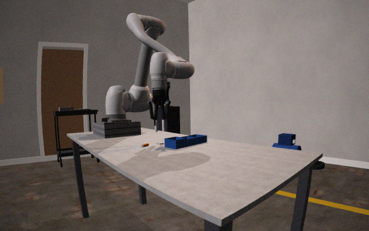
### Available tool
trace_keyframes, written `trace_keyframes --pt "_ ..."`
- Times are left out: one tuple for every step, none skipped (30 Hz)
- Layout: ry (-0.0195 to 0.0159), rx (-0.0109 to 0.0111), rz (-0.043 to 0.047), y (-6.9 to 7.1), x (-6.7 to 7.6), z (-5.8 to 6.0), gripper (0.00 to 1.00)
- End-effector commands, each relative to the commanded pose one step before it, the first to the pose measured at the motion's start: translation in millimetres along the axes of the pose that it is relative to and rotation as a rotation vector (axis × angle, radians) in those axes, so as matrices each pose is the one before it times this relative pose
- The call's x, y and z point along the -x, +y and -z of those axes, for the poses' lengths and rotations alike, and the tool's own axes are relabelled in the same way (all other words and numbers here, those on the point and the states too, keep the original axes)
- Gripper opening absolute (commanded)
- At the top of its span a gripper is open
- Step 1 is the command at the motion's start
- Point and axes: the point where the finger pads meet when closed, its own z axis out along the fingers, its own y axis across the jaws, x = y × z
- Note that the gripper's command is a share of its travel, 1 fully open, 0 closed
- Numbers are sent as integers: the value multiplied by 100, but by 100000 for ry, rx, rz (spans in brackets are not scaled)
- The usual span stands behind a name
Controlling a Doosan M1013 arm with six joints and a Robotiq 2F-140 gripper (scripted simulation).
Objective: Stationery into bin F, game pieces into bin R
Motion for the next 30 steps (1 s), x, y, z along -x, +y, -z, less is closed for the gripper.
trace_keyframes --pt "4 -22 3 -13 -1 9 25" --pt "0 0 0 -2 0 0 25" --pt "0 0 0 -2 0 0 25" --pt "0 0 0 -1 0 0 25" --pt "0 0 0 -1 0 0 25" --pt "0 0 0 -1 0 0 25" --pt "0 0 0 -1 0 0 25" --pt "0 0 0 -1 0 0 25" --pt "0 0 0 -1 0 0 25" --pt "0 0 0 -1 0 0 25" --pt "0 0 0 0 0 0 25" --pt "0 0 0 0 0 0 25" --pt "0 0 0 0 0 0 25" --pt "0 0 0 0 0 0 25" --pt "0 0 0 0 0 0 25" --pt "0 0 0 0 0 -400 25" --pt "0 0 0 0 0 -400 25" --pt "0 0 0 0 0 -400 25" --pt "0 0 0 0 0 -400 25" --pt "0 0 0 0 -1 -400 25" --pt "0 0 0 0 -1 -400 25" --pt "0 0 0 -1 -2 -400 25" --pt "0 0 0 -1 -2 -400 25" --pt "0 0 0 -1 -2 -400 25" --pt "0 0 0 -1 -2 -400 25" --pt "0 0 0 -1 -2 -400 25" --pt "0 0 0 -1 -2 -400 25" --pt "0 0 0 -1 -2 -400 25" --pt "0 0 0 0 0 0 25" --pt "0 0 0 0 0 0 25"
